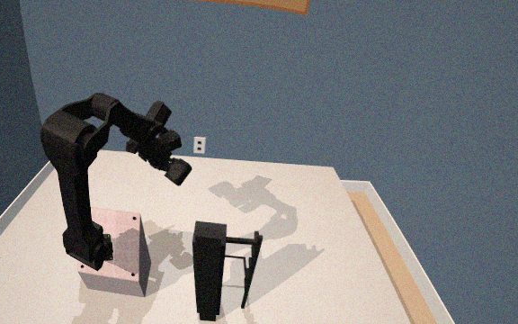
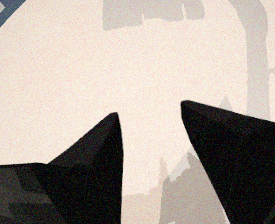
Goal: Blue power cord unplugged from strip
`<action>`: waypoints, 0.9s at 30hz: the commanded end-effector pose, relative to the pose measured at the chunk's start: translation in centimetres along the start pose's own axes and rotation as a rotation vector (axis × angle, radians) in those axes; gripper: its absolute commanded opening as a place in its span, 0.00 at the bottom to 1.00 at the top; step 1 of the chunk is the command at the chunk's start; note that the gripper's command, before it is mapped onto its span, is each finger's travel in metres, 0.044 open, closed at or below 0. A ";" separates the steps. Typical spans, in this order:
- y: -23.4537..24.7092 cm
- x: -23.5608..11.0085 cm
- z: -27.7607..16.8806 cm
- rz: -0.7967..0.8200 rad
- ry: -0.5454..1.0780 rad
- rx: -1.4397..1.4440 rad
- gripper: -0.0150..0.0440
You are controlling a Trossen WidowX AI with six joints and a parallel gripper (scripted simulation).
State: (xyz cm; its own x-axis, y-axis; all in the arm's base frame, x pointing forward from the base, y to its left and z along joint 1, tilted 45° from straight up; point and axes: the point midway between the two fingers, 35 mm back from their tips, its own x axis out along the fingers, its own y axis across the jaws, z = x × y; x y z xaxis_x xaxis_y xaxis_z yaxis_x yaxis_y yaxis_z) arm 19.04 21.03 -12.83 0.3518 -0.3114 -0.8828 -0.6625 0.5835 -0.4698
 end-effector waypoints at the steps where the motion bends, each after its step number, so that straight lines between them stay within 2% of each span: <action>1: -5.6 0.3 0.1 -0.018 0.154 -0.135 0.53; 6: -13.0 0.3 -1.6 0.028 0.353 -0.322 0.53; 13: -21.4 -1.2 -5.2 0.181 0.578 -0.605 0.53; 27: -22.2 -1.5 -5.7 0.204 0.598 -0.635 0.53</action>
State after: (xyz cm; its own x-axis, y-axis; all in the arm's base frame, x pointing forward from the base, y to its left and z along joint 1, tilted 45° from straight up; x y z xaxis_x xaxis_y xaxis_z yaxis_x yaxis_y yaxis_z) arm 29.33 4.40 -1.34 -0.1005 -0.6877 -0.7190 -0.9761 0.2080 -0.0626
